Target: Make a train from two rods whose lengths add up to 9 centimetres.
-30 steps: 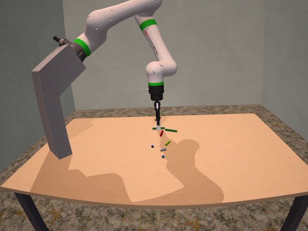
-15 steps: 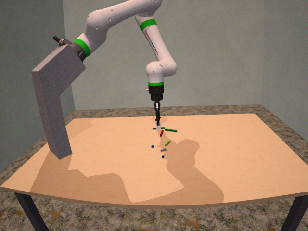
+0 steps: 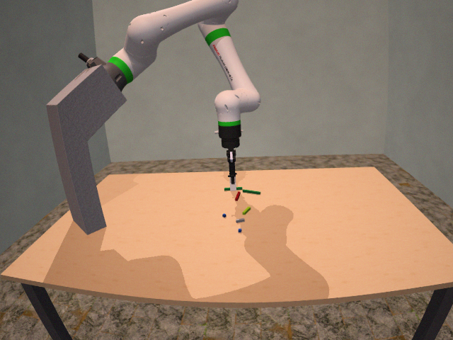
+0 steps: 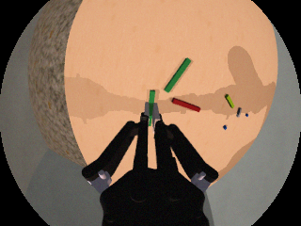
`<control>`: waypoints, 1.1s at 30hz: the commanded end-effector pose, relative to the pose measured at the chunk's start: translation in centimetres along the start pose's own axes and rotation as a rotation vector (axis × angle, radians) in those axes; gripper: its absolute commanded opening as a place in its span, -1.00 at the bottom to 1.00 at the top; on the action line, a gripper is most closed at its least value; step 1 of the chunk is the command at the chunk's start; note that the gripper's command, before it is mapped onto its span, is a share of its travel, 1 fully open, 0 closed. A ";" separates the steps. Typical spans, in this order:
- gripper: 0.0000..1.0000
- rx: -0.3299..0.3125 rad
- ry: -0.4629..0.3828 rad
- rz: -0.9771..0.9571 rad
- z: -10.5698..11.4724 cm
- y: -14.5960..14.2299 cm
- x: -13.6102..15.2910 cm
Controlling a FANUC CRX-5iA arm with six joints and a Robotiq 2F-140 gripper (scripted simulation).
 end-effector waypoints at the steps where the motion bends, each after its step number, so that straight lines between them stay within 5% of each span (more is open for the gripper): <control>1: -0.94 0.000 0.000 0.000 0.0 0.0 0.0; 23: -0.94 0.000 0.000 0.000 0.2 0.0 0.0; 33: -0.94 0.000 0.000 0.000 4.3 0.0 0.0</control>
Point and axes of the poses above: the point where the finger pads meet when closed, its own z axis back along the fingers, its own y axis across the jaws, x = y × z, the point moved 6 cm from there along z, back along the fingers, and after that the axes turned 14 degrees about z, right-handed, at the moved point
